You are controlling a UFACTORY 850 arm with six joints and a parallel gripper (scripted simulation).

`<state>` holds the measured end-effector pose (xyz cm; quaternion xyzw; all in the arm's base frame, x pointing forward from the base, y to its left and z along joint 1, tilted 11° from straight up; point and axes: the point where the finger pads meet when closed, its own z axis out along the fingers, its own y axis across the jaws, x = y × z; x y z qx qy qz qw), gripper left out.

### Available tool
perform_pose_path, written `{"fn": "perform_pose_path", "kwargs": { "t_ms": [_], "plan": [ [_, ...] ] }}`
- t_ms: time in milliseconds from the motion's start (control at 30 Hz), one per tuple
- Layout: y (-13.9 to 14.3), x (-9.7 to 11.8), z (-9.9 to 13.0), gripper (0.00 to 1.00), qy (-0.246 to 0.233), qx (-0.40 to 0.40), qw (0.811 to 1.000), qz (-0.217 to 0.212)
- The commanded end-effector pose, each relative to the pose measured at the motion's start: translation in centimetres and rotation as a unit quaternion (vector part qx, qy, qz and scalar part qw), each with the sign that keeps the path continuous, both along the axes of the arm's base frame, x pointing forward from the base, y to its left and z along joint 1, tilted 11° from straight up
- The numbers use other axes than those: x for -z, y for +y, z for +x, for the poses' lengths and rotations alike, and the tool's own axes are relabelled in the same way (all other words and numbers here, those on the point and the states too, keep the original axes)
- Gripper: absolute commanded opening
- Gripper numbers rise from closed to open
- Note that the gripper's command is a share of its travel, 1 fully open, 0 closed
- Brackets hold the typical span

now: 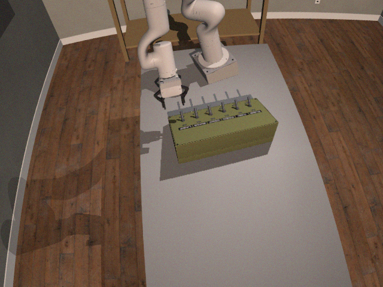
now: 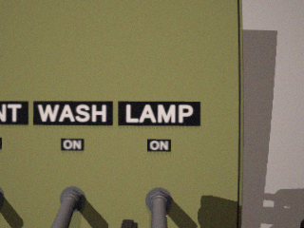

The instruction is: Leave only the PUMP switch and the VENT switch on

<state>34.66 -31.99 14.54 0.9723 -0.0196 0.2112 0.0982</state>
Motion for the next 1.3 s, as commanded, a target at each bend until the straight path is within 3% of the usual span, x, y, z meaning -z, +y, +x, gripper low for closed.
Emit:
{"fn": "perform_pose_path", "kwargs": {
  "t_ms": [0, 333, 367, 1267],
  "plan": [
    [0.0, -0.1, 0.1, 1.00, -0.001, 0.000, 1.000, -0.001],
    [0.0, -0.1, 0.1, 1.00, -0.001, 0.000, 1.000, -0.001],
    [0.0, -0.1, 0.1, 0.00, -0.001, 0.000, 1.000, -0.001],
    [1.3, -5.9, -2.6, 0.00, -0.001, 0.000, 1.000, -0.001]
  ]
}}
